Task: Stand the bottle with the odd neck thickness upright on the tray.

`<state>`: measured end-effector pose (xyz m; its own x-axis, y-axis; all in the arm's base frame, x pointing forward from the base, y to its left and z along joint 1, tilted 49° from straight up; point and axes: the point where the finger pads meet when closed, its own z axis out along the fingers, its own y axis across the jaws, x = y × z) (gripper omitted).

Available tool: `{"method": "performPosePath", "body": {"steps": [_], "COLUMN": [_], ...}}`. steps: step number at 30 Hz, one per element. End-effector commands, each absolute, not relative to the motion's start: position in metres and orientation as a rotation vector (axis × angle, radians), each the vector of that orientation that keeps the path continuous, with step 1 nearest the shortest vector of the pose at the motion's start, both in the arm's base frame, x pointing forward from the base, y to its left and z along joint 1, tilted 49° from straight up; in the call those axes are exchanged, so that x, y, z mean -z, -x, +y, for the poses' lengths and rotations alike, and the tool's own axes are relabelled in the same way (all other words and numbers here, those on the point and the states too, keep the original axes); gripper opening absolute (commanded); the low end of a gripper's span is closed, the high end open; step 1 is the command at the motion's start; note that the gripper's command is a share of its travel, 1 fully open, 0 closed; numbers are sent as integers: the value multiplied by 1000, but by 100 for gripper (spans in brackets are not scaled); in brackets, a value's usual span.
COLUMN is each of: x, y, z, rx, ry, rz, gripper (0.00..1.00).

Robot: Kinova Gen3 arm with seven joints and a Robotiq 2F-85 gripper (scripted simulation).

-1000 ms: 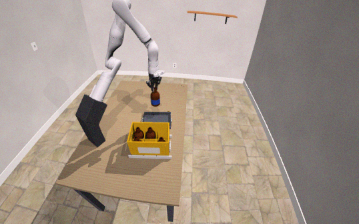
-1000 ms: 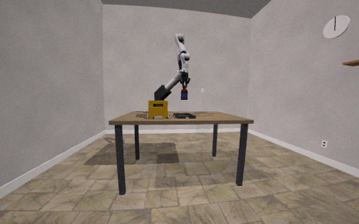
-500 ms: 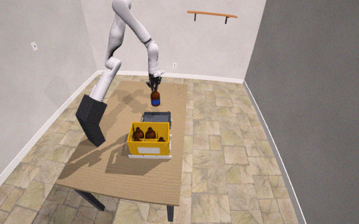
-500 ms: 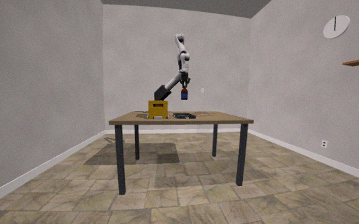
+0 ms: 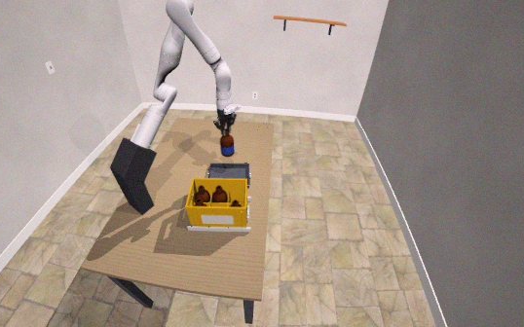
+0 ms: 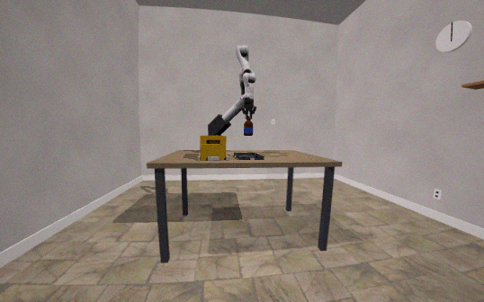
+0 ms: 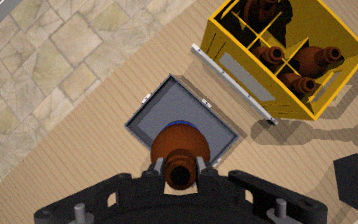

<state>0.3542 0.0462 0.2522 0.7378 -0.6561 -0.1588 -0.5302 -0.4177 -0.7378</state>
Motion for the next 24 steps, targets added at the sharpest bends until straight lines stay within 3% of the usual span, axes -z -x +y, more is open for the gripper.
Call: {"method": "performPosePath", "body": {"steps": [1,24], "x": [-248,-216], "y": [-356,-375], "z": [52,82], "rx": [194,193], "ry": [2117,2118], "rz": [889,888], "gripper": [0,0]}}
